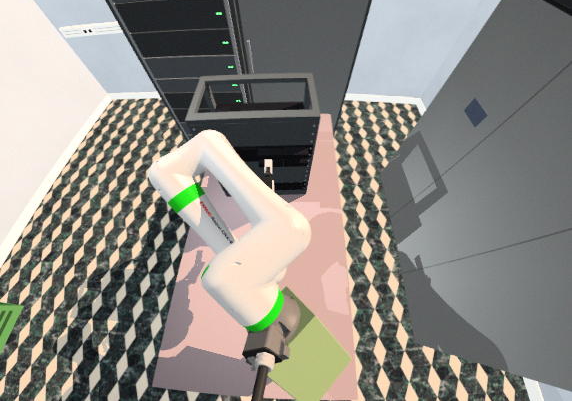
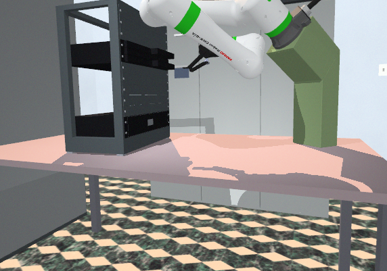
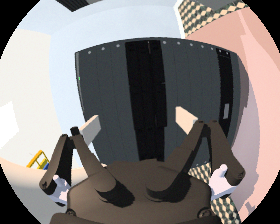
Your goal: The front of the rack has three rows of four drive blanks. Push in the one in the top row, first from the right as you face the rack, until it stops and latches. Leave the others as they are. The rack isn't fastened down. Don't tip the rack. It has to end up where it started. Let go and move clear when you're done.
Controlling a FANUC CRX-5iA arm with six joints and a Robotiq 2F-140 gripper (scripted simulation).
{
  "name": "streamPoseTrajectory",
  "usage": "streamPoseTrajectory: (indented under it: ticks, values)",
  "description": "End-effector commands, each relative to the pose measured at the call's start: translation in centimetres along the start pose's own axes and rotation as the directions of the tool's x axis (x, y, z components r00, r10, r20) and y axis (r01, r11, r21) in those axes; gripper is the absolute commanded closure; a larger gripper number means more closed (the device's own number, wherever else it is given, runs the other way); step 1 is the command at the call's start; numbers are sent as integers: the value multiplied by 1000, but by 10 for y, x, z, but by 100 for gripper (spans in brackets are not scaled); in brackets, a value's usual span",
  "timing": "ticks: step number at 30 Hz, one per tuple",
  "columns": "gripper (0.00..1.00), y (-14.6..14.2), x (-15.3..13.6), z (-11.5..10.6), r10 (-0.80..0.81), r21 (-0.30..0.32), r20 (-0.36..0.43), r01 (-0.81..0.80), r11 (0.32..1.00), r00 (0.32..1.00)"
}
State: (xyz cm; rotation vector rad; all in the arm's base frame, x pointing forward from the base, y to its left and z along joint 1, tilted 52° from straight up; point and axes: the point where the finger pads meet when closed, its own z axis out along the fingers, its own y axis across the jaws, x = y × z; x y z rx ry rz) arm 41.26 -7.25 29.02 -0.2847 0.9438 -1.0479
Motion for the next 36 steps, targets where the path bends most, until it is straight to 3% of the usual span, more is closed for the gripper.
streamPoseTrajectory:
  ticks: [1,16,24,36]
  values:
    - [0,-1,0,0,-1,1,0,1,1000,1000]
    - [0,0,0,0,-1,1,0,1,1000,1000]
    - [0,12,-17,27,-1,1,0,1,1000,1000]
    - [0,12,-18,28,-1,1,0,1,1000,1000]
